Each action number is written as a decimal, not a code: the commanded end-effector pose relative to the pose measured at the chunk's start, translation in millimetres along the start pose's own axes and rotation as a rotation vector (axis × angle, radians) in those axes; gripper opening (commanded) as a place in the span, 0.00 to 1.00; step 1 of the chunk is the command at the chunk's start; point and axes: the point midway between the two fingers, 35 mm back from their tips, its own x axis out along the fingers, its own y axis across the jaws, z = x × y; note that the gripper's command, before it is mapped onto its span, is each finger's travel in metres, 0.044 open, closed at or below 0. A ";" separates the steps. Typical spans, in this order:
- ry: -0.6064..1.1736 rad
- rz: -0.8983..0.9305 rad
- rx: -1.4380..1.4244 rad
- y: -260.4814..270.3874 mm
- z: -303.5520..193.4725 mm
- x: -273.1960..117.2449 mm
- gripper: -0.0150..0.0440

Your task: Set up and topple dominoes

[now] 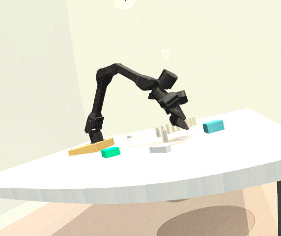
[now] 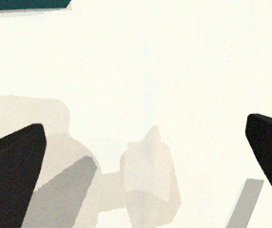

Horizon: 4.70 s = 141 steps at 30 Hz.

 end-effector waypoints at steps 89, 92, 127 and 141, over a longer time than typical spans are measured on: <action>0.264 0.667 -0.550 -26.3 -31.8 -111.9 0.44; 0.264 0.667 -0.550 -29.4 -30.0 -118.4 0.44; 0.256 0.691 -0.560 157.6 -59.0 -227.1 0.44; 0.256 0.692 -0.560 192.6 -88.2 -179.6 0.44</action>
